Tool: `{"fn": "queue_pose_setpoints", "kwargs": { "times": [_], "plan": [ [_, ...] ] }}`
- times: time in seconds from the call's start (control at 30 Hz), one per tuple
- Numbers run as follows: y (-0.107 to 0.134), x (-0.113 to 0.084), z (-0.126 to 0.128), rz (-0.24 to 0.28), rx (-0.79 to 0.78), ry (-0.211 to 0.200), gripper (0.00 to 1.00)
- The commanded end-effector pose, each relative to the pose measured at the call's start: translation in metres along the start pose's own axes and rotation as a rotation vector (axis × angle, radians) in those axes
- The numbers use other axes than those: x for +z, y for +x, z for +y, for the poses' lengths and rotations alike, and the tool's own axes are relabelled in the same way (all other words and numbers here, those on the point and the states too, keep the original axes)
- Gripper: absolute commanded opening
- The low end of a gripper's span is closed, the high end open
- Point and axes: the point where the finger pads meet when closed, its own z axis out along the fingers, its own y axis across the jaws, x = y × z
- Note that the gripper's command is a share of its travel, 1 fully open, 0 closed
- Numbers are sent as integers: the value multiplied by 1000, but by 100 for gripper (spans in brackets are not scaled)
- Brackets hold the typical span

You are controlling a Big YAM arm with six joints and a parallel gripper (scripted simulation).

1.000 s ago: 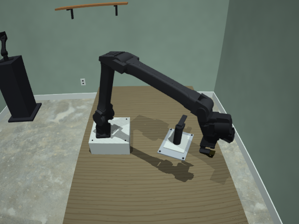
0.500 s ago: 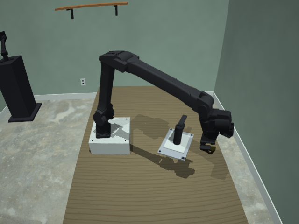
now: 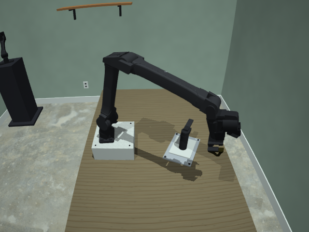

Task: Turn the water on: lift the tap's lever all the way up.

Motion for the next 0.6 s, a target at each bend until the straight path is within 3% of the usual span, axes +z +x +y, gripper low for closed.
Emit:
{"fn": "queue_pose_setpoints", "kwargs": {
  "times": [0.0, 0.43, 0.47, 0.57],
  "plan": [
    [-3, -21, 31, -16, -106, -6, 100],
    [-3, -21, 31, -16, -106, -6, 100],
    [11, -13, 59, 28, -231, -1, 100],
    [11, -13, 59, 28, -231, -1, 100]
  ]
}}
